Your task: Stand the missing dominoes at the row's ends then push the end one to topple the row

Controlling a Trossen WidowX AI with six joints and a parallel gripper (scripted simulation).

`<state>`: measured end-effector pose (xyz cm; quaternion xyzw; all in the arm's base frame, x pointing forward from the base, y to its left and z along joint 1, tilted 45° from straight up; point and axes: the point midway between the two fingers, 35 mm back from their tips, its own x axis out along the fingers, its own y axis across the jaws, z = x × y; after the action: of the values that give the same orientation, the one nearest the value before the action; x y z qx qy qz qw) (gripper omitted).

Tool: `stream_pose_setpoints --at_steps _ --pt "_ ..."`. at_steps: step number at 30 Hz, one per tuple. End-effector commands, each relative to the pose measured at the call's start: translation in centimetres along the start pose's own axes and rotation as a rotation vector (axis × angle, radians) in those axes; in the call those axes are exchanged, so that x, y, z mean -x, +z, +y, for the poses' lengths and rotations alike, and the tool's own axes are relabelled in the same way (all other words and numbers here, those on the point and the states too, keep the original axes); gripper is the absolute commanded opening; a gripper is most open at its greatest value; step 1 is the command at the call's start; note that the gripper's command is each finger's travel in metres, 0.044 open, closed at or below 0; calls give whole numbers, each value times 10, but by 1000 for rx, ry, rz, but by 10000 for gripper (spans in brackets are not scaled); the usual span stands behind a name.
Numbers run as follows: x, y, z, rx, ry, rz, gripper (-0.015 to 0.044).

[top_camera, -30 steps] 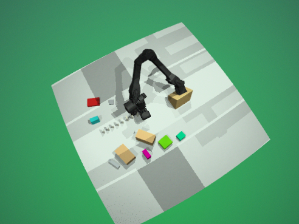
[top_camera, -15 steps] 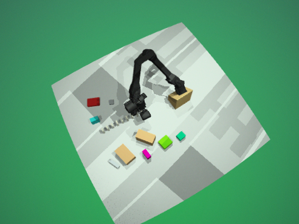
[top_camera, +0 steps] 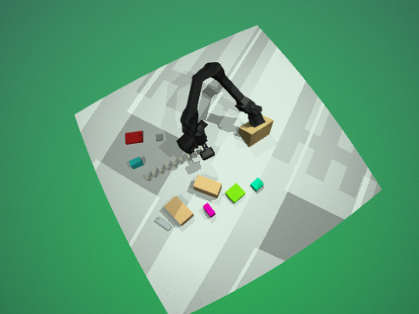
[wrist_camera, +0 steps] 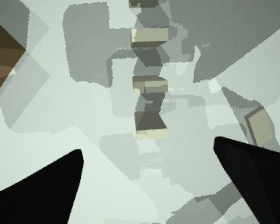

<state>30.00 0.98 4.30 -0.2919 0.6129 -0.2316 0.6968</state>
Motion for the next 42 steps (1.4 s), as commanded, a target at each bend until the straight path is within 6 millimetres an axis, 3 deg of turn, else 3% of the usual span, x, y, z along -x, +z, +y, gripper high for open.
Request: stream_pose_setpoints --at_steps 1,3,11,20,26,39,42 --pt "70 -2 -3 -12 4 -9 440" --pt "81 -4 -4 -13 1 -9 440" --pt "76 -3 -11 15 7 -8 440" --pt "21 -5 -106 378 15 -15 440" --pt "4 -16 -142 509 -12 -8 440" --pt "1 -17 -145 521 -15 -7 440" --pt "-18 -15 -144 521 -13 -6 440"
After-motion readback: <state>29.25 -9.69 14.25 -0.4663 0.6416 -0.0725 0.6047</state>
